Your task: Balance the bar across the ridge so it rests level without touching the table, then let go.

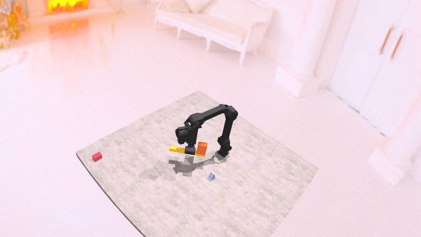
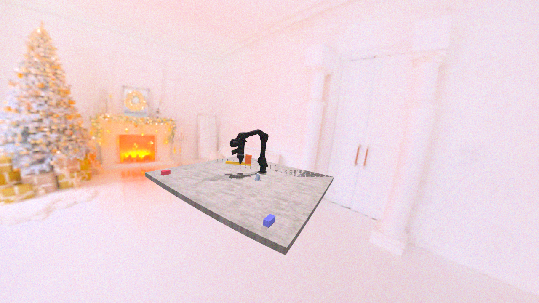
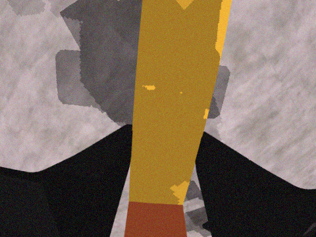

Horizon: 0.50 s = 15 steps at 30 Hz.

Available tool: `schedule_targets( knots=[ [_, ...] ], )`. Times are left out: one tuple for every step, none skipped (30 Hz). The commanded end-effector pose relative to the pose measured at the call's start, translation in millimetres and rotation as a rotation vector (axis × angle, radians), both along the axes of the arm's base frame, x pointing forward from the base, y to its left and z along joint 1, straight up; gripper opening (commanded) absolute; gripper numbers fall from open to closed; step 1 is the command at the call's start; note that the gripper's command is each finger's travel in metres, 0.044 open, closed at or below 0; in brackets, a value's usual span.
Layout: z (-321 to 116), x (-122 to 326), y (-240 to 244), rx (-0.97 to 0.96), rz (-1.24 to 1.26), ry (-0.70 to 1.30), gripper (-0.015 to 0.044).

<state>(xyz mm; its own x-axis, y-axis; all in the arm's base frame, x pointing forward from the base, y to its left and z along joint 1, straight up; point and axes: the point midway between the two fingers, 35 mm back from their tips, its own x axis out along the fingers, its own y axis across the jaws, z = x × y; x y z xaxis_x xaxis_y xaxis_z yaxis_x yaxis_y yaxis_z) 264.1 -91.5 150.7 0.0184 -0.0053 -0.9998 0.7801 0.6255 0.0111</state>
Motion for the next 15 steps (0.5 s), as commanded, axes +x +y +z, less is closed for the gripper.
schedule_targets(
  knots=[
    [1.9, 2.2, 13.8, -0.003, 0.06, -0.004, 0.0],
    [2.0, 3.0, 17.7, -0.003, 0.075, -0.004, 0.0],
    [2.0, 3.8, 21.6, -0.003, 0.091, -0.004, 0.0],
    [2.0, 4.6, 25.5, -0.003, 0.107, -0.004, 0.0],
    [2.0, 5.4, 29.4, -0.003, 0.123, -0.004, 0.0],
    [2.0, 6.0, 33.3, -0.003, 0.139, -0.004, 0.0],
    [2.0, 6.6, 37.2, -0.003, 0.155, -0.004, 0.0],
    [2.1, 7.3, 41.2, -0.003, 0.171, -0.004, 0.0],
    [2.1, 7.8, 45.2, -0.003, 0.186, -0.004, 0.0],
    [2.1, 8.3, 49.1, -0.003, 0.202, -0.004, 0.0],
    [2.1, 8.8, 53.1, -0.003, 0.218, -0.004, 0.0],
    [2.1, 9.2, 57.0, -0.003, 0.234, -0.004, 0.0],
    [2.1, 9.5, 60.9, -0.003, 0.249, -0.004, 0.0],
    [2.2, 9.9, 64.8, -0.003, 0.265, -0.004, 0.0],
    [2.2, 10.2, 68.7, -0.003, 0.28, -0.004, 0.0]
  ],
)
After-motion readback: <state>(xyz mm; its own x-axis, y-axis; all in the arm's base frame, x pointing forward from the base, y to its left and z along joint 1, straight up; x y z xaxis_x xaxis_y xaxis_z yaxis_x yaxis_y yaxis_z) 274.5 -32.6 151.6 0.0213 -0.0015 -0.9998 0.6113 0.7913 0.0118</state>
